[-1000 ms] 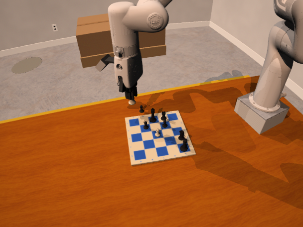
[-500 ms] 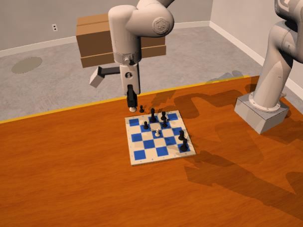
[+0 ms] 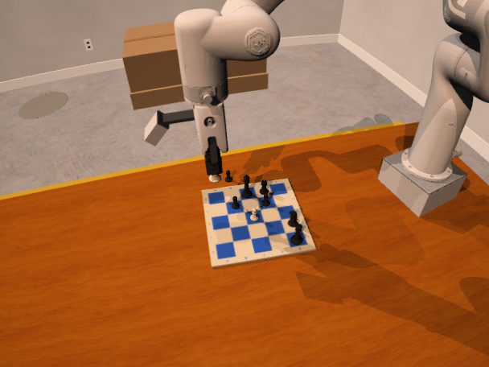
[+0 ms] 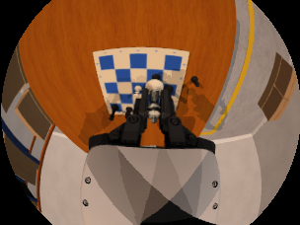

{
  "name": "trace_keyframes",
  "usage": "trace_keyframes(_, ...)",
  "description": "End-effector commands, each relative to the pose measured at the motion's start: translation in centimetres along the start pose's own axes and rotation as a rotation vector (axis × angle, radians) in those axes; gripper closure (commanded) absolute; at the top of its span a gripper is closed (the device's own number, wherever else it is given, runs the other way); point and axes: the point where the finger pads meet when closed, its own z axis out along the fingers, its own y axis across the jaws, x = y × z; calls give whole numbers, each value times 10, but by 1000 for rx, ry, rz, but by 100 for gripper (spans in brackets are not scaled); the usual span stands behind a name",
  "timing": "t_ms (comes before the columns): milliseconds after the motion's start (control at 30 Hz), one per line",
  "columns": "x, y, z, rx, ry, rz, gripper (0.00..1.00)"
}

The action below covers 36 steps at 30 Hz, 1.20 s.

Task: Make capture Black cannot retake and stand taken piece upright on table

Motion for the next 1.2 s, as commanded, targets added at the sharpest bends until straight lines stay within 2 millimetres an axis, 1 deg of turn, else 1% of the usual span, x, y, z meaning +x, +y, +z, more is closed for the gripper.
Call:
trace_keyframes(0,1,0,4,0,4,-1,100)
trace_keyframes(67,1,0,4,0,4,-1,100)
trace_keyframes(200,1,0,16,0,4,-1,100)
trace_keyframes(567,2,0,69,0,4,-1,100)
trace_keyframes(633,2,0,69,0,4,-1,100)
trace_keyframes(767,2,0,83,0,4,-1,100)
trace_keyframes(867,2,0,89,0,4,-1,100)
trace_keyframes(1167,2,0,93,0,4,-1,100)
